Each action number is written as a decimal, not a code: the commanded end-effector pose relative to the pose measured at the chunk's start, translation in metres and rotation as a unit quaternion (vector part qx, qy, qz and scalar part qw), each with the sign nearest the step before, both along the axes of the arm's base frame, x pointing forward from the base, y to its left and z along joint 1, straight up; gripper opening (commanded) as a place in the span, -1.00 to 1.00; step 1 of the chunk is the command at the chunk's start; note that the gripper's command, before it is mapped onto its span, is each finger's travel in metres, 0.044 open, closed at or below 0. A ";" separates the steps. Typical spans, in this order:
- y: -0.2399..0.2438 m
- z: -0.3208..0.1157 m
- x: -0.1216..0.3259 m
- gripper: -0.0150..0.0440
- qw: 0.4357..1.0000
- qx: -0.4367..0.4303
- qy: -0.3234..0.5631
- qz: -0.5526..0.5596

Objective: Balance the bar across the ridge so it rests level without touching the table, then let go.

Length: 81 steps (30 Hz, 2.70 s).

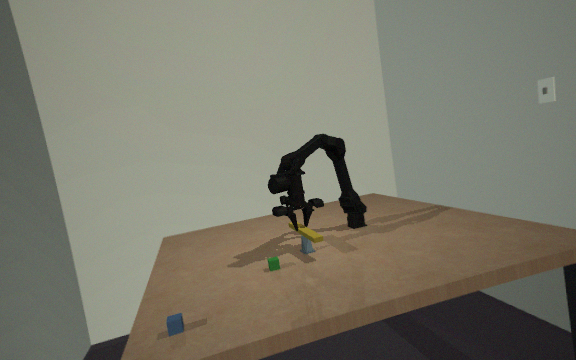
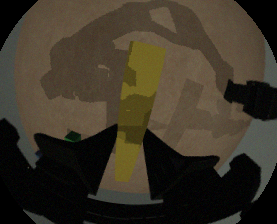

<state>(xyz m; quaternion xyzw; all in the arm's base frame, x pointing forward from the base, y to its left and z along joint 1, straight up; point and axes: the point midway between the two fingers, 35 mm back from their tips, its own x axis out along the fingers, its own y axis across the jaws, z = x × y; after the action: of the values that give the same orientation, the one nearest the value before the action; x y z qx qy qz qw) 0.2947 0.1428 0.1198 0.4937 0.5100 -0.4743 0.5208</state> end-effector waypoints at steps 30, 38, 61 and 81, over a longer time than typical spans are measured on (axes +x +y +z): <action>0.001 -0.003 0.000 -0.49 1.000 0.002 0.001 0.000; 0.001 -0.004 0.000 -0.49 1.000 0.002 0.001 0.000; 0.001 -0.006 0.000 -0.49 1.000 0.002 0.001 0.000; 0.001 -0.008 0.000 -0.49 1.000 0.002 0.001 0.000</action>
<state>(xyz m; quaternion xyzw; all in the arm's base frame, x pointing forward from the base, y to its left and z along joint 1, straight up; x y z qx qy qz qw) 0.2947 0.1431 0.1142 0.4942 0.5103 -0.4736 0.5206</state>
